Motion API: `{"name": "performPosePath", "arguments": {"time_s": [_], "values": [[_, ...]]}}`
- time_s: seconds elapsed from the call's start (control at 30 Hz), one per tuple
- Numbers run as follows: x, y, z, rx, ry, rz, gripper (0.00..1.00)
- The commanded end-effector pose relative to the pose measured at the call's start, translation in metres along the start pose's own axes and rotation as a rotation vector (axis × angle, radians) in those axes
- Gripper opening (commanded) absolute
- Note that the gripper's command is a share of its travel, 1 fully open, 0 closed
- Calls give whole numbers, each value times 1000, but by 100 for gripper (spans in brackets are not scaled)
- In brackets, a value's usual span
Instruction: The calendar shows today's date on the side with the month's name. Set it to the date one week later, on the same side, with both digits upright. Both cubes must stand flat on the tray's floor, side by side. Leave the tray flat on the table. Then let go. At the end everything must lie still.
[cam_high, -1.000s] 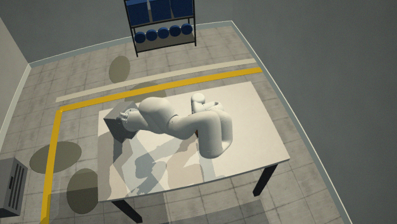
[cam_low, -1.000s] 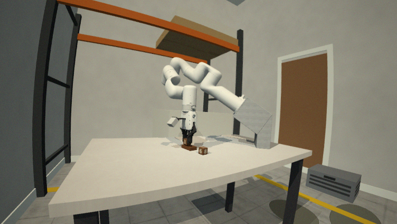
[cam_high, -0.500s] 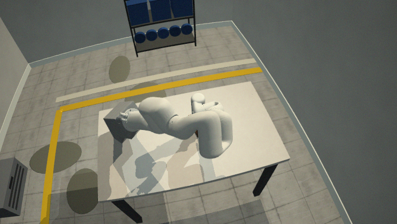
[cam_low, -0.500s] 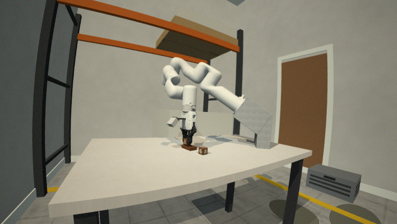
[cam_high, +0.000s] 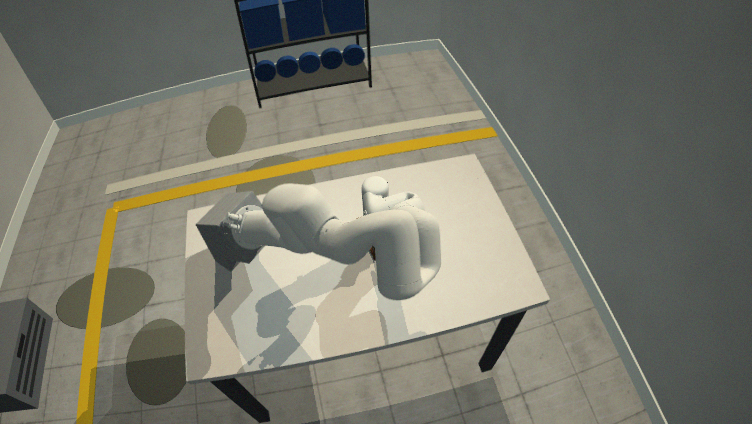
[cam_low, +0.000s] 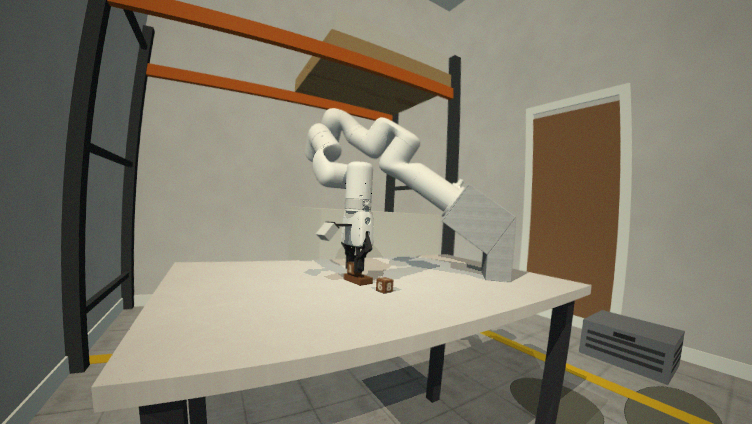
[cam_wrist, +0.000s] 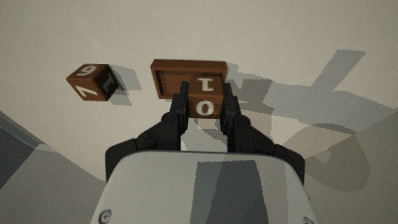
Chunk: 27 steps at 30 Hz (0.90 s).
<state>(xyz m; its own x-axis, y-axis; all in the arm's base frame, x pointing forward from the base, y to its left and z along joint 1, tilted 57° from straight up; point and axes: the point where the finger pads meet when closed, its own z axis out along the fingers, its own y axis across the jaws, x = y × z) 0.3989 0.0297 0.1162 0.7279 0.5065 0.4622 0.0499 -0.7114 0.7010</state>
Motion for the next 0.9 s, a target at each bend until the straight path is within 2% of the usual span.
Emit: {"name": "performPosePath", "arguments": {"time_s": [0.0,0.87], "values": [[1,-1,1,1,2,-1,29],[1,-1,9,1,2,-1,29]]}}
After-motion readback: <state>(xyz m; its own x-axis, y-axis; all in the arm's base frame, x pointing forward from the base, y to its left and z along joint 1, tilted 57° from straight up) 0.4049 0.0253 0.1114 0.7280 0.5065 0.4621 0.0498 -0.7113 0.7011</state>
